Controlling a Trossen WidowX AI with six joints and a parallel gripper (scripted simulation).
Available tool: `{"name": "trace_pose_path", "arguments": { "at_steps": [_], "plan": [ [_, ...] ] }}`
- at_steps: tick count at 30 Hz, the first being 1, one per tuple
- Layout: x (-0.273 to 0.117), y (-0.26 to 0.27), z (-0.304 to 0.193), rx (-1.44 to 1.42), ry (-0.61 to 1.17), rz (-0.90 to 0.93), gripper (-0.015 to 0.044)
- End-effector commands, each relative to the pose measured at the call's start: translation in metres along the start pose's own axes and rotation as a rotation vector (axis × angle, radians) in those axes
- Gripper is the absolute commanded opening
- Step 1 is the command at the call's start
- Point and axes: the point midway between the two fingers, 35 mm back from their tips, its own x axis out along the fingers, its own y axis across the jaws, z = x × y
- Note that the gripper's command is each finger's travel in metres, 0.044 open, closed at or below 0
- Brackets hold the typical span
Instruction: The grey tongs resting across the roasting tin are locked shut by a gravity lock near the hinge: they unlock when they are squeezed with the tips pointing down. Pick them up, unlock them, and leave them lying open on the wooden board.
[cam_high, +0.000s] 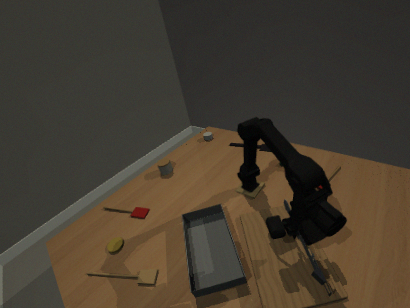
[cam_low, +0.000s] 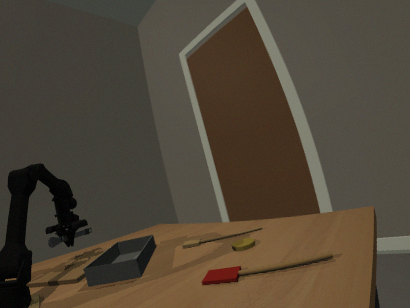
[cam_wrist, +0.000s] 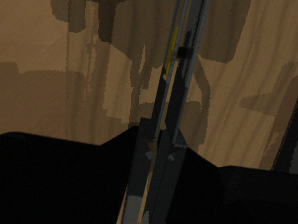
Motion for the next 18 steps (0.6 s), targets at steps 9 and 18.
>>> {"name": "trace_pose_path", "arguments": {
  "at_steps": [9,18],
  "plan": [
    [0.02,0.0,-0.002,-0.005,0.001,0.002,-0.015],
    [0.035,-0.001,-0.004,-0.006,0.001,0.002,-0.015]
  ]
}}
